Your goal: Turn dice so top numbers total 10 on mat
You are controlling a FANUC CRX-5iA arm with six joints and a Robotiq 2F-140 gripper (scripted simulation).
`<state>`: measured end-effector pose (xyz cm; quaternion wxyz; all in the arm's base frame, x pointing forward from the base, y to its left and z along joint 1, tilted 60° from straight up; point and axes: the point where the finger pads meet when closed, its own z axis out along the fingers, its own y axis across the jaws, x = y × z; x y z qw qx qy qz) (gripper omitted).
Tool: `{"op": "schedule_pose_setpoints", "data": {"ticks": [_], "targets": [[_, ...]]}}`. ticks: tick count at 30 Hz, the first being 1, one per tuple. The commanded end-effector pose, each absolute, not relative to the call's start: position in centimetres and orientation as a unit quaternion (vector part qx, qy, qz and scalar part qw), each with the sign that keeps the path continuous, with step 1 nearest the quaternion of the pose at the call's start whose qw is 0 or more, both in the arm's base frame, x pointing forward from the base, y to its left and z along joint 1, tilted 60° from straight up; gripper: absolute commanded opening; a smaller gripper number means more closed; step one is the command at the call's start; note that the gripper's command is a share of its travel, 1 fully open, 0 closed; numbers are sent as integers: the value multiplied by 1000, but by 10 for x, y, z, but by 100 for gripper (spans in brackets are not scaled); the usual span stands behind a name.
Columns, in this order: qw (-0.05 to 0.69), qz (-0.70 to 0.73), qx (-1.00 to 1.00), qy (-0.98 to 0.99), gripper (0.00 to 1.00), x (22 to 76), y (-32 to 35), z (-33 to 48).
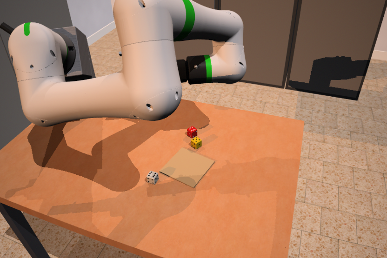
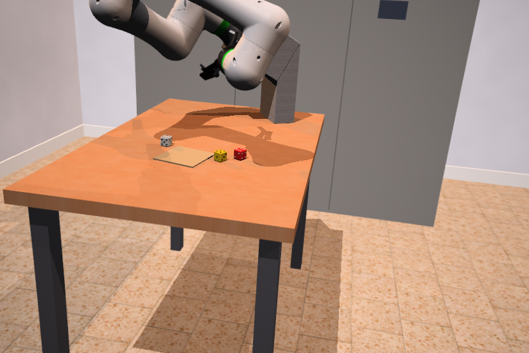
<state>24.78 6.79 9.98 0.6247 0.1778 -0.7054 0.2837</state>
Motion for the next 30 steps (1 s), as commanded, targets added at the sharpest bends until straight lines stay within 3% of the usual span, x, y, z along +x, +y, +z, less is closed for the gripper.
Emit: {"op": "schedule_pose_setpoints", "data": {"ticks": [1, 20, 30], "targets": [[625, 284, 178, -705, 100, 248, 68, 100], [619, 289, 177, -708, 100, 248, 66, 101], [475, 397, 144, -772, 100, 269, 11, 121]]}}
